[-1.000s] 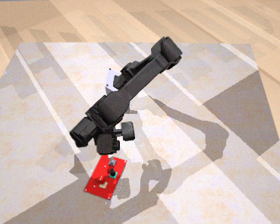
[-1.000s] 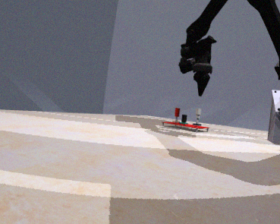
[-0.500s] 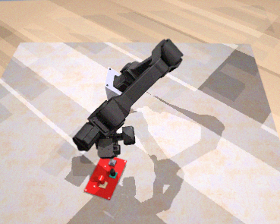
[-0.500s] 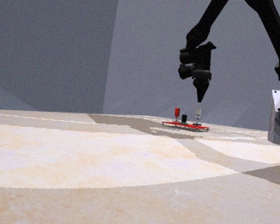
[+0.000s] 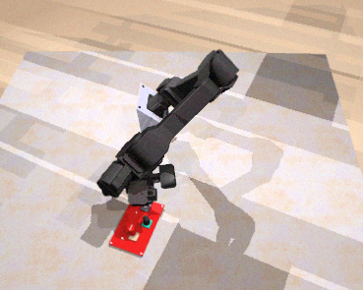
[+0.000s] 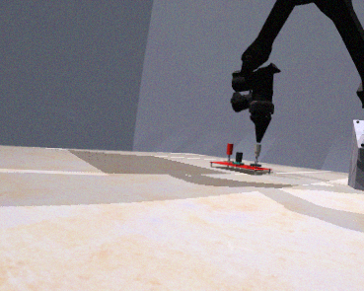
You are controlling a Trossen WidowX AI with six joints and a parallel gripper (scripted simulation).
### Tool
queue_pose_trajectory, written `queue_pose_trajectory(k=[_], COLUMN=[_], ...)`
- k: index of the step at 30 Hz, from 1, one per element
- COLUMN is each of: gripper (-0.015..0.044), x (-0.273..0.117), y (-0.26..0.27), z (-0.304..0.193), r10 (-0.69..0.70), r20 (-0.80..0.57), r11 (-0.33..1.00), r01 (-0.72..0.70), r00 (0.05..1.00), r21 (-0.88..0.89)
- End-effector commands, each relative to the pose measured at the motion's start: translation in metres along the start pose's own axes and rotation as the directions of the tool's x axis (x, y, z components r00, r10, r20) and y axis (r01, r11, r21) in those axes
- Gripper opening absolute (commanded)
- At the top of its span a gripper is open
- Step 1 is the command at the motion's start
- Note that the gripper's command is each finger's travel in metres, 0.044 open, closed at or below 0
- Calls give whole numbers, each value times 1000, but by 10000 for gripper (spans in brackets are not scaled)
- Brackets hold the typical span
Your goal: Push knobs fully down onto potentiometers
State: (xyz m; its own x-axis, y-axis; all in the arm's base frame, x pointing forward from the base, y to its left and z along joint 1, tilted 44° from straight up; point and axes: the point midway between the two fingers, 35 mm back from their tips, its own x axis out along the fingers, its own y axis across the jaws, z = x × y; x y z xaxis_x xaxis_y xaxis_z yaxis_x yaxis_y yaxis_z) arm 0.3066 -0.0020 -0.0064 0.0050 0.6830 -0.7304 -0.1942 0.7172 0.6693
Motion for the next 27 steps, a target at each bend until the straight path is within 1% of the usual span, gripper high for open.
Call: queue_pose_trajectory(k=[1, 27], gripper=[0, 0], x=[0, 7], y=[1, 1], z=[0, 0], r10=[5, 5], r20=[4, 4], r11=[1000, 1000], r01=[-5, -5], r00=[1000, 1000], r21=[5, 5])
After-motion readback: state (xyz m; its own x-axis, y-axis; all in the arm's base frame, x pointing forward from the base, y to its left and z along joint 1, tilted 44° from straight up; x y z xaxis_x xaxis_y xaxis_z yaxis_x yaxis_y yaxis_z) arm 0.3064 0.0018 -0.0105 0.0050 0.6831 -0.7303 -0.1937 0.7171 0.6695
